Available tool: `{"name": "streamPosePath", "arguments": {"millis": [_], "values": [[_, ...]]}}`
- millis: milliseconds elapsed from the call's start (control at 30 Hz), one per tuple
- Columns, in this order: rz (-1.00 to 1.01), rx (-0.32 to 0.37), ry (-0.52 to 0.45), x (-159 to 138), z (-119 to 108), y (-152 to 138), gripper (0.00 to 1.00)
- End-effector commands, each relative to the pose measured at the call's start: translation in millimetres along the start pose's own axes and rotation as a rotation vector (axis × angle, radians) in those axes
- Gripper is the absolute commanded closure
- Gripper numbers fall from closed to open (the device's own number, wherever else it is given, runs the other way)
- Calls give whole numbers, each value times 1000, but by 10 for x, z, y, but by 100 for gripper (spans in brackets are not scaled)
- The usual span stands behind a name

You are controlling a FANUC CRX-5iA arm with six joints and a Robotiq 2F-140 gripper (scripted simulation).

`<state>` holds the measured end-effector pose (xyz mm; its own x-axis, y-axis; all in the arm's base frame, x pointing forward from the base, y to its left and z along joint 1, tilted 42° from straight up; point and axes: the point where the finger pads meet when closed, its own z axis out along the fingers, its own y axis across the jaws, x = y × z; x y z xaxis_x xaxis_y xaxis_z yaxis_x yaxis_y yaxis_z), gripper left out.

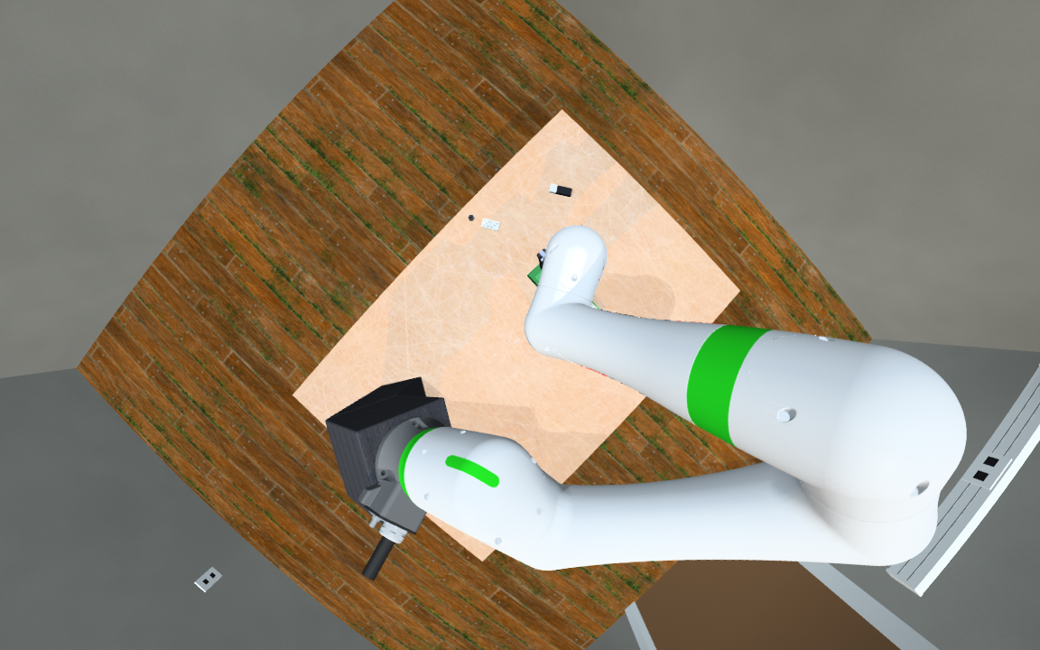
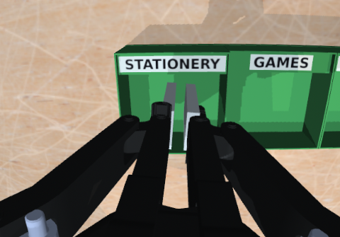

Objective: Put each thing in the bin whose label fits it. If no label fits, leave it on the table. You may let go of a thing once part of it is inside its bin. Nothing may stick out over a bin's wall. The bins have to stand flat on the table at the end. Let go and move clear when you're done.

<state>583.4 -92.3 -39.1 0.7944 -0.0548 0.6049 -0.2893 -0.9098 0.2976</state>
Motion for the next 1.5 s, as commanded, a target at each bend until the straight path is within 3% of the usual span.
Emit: {"name": "streamPosePath", "arguments": {"millis": [0, 633, 800, 1067, 1367, 1467], "values": [[0, 0, 0, 0, -37, -1, 85], [0, 0, 0, 0, -263, -1, 85], [0, 0, 0, 0, -463, -1, 85], [0, 0, 0, 0, -577, -1, 85], [0, 0, 0, 0, -1327, -1, 85], [0, 0, 0, 0, -1411, -1, 85]]}}
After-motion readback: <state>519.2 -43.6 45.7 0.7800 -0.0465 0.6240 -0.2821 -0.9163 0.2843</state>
